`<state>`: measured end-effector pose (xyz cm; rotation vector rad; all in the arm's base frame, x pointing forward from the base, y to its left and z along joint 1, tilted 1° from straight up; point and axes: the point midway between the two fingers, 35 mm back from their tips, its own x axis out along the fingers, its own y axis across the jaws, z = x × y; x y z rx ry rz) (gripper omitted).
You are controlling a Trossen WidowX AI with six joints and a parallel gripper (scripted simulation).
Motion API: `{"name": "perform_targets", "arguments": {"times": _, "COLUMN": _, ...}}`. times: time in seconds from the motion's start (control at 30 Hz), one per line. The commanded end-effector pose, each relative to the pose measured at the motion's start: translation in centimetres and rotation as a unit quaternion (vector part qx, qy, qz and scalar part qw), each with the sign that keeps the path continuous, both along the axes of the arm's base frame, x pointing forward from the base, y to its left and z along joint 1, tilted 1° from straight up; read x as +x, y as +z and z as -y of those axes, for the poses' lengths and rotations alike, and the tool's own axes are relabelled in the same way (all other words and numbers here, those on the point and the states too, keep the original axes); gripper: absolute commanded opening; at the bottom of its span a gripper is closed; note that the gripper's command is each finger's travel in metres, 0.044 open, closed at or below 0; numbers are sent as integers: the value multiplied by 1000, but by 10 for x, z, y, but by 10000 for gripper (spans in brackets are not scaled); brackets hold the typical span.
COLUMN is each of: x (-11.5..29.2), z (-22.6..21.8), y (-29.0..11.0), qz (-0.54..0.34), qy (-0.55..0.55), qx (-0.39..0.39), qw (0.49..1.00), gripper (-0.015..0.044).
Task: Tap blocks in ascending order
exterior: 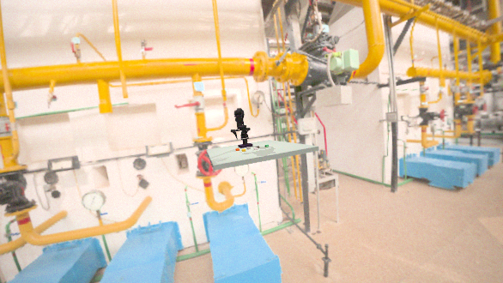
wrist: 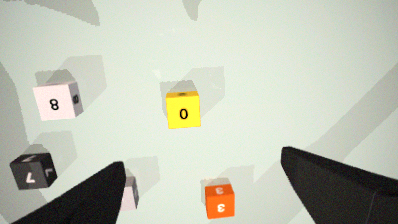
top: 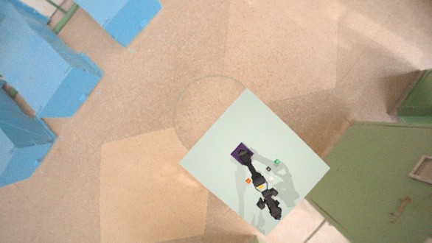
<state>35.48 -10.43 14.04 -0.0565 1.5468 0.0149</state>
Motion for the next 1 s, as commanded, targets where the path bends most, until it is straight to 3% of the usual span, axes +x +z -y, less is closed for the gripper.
{"name": "perform_targets", "arguments": {"times": 0.0, "x": 0, "z": 1, "y": 1, "qz": 0, "qy": 2, "qx": 0, "qw": 1000, "gripper": 400}}
{"name": "perform_targets", "arguments": {"times": 0.4, "x": 0, "z": 1, "y": 1, "qz": 0, "qy": 2, "qx": 0, "qw": 1000, "gripper": 400}}
{"name": "perform_targets", "arguments": {"times": 0.67, "x": 2, "z": 3, "y": -78, "qz": 0, "qy": 2, "qx": 0, "qw": 1000, "gripper": 190}}
{"name": "perform_targets", "arguments": {"times": 0.87, "x": 2, "z": 3, "y": -80, "qz": 0, "qy": 2, "qx": 0, "qw": 1000, "gripper": 32}}
{"name": "perform_targets", "arguments": {"times": 0.97, "x": 2, "z": 3, "y": -80, "qz": 0, "qy": 2, "qx": 0, "qw": 1000, "gripper": 20}}
